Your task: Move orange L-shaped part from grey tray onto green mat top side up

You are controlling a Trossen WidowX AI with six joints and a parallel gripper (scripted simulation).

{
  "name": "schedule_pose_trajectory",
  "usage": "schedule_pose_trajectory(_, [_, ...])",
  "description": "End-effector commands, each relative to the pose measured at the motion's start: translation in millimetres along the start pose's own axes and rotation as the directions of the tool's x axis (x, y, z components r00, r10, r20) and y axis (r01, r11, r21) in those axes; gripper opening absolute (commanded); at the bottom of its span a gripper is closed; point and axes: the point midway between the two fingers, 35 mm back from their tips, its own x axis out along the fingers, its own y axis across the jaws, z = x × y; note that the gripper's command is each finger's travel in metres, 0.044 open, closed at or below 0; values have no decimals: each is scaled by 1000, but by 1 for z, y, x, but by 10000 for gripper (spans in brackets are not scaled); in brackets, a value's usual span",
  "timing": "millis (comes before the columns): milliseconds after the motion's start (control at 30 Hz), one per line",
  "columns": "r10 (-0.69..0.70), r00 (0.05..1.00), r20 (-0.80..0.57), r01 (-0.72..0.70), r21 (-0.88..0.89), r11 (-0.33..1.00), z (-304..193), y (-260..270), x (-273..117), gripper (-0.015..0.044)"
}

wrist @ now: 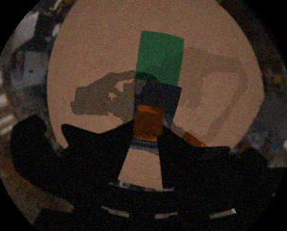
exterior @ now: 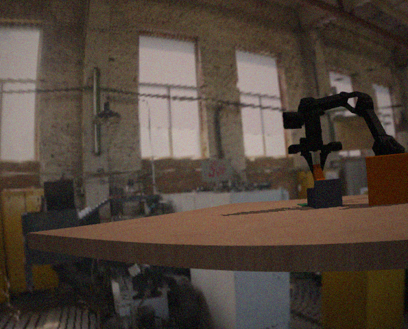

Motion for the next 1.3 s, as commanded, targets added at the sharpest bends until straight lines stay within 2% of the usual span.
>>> schedule_pose_trajectory(0, [0, 1000, -6, 0, 2, 1000, -1, 0, -8, 0])
schedule_pose_trajectory(667, [0, 1000, -7, 0, 1, 1000, -1, 0, -40, 0])
schedule_pose_trajectory(900, [0, 1000, -7, 0, 1, 1000, 0, 0, -40, 0])
schedule_pose_trajectory(1267, [0, 1000, -5, 0, 2, 1000, 46, -4, -37, 0])
